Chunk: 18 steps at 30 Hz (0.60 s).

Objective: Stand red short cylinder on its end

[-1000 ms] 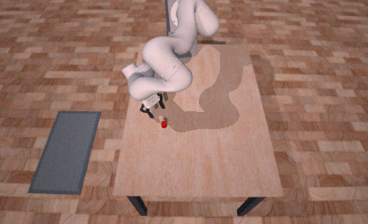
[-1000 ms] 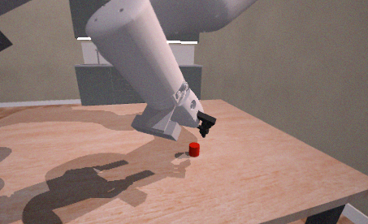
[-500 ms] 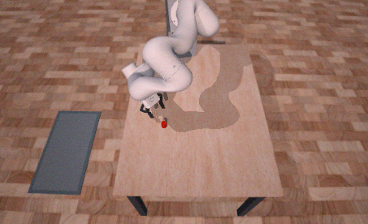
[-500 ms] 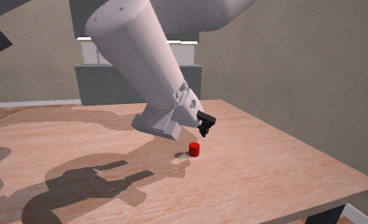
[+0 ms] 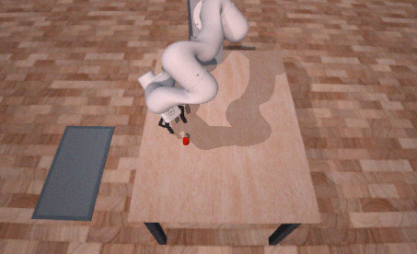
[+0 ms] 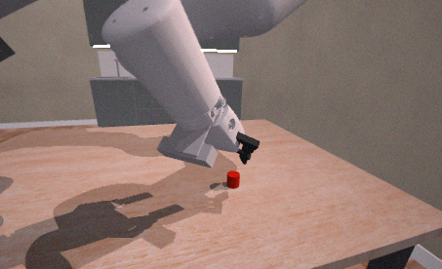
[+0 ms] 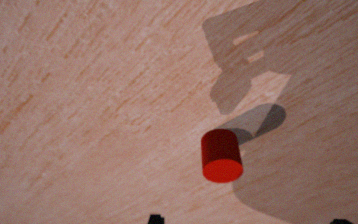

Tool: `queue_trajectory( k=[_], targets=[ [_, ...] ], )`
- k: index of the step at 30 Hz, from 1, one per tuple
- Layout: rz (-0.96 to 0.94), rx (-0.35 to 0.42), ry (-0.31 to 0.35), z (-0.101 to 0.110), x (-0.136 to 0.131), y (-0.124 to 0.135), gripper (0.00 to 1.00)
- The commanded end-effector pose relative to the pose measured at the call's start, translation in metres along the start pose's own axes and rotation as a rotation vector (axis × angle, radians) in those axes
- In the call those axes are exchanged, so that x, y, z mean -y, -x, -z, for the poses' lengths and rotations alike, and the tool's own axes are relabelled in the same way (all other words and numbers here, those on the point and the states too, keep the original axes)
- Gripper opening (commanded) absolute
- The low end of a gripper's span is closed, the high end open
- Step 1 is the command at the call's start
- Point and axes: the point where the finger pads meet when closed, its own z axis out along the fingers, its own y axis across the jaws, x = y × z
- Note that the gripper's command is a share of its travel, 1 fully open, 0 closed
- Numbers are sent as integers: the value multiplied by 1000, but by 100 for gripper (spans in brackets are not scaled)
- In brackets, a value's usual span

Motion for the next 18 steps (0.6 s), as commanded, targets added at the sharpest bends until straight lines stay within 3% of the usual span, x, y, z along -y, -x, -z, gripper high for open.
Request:
queue_trajectory(
  k=[1, 5, 18],
  targets=[
    [1, 0, -1, 25, 0, 23, 100],
    [1, 0, -1, 65, 0, 60, 100],
    [1, 0, -1, 72, 0, 67, 100]
  ],
)
